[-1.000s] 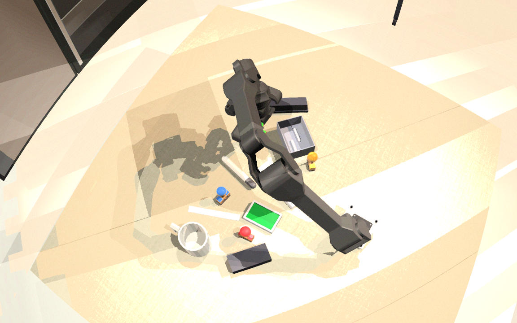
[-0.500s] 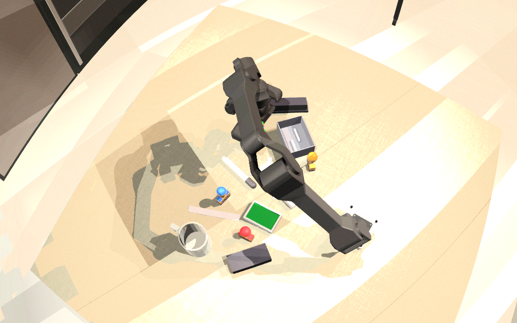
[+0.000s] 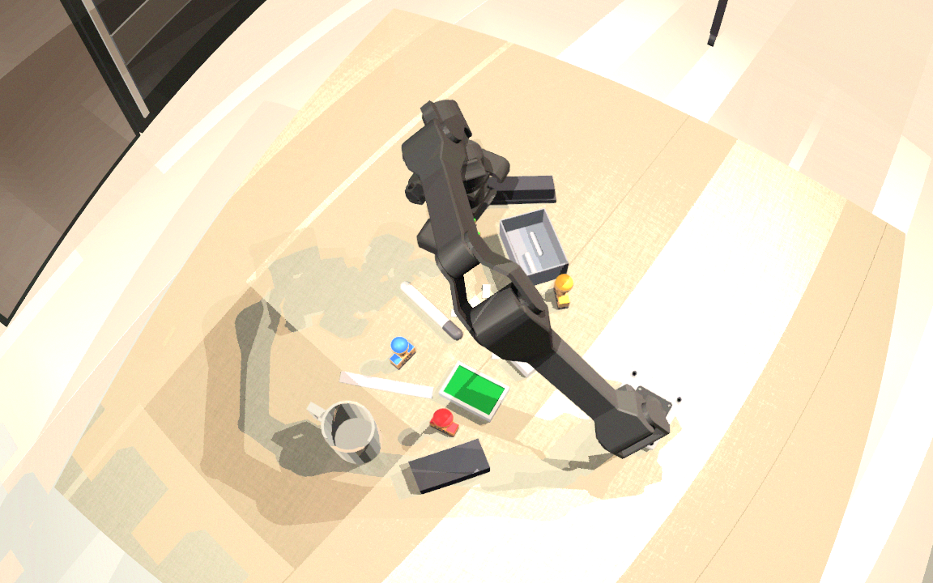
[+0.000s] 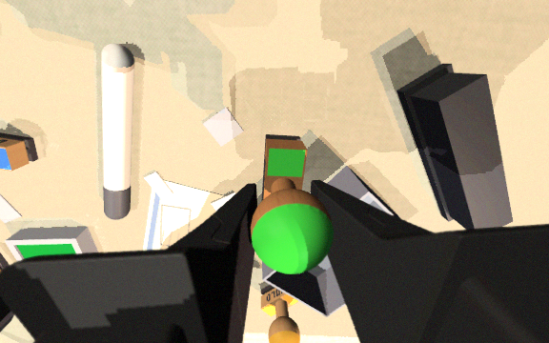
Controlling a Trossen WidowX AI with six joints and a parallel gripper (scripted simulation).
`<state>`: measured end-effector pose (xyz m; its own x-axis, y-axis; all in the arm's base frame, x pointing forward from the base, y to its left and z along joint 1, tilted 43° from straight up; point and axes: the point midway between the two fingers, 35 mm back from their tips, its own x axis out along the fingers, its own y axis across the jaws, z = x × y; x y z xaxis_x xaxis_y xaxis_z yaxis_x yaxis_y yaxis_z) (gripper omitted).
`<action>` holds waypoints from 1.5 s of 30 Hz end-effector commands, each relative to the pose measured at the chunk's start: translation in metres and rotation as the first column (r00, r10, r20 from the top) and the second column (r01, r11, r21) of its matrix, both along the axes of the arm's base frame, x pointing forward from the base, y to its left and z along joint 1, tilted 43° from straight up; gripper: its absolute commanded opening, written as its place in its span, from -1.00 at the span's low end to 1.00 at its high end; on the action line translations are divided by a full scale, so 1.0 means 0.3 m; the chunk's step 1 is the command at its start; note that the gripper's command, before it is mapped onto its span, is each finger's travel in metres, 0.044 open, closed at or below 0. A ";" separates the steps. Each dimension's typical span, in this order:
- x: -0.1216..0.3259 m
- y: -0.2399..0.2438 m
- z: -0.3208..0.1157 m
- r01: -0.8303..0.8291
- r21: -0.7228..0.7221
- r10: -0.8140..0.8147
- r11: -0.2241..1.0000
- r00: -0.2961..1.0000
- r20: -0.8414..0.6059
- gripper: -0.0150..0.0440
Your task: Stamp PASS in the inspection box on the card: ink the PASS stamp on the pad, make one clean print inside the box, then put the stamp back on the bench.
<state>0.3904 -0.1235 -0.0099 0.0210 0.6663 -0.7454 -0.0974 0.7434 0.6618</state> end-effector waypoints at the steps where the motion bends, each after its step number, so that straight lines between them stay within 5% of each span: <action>1: -0.001 -0.010 0.006 -0.003 -0.005 0.003 1.000 1.000 0.002 -0.49; 13: -0.005 -0.014 0.027 -0.003 -0.005 0.003 1.000 1.000 0.002 -0.49; 45: -0.231 0.285 0.349 -0.002 -0.003 0.002 1.000 1.000 -0.003 -0.49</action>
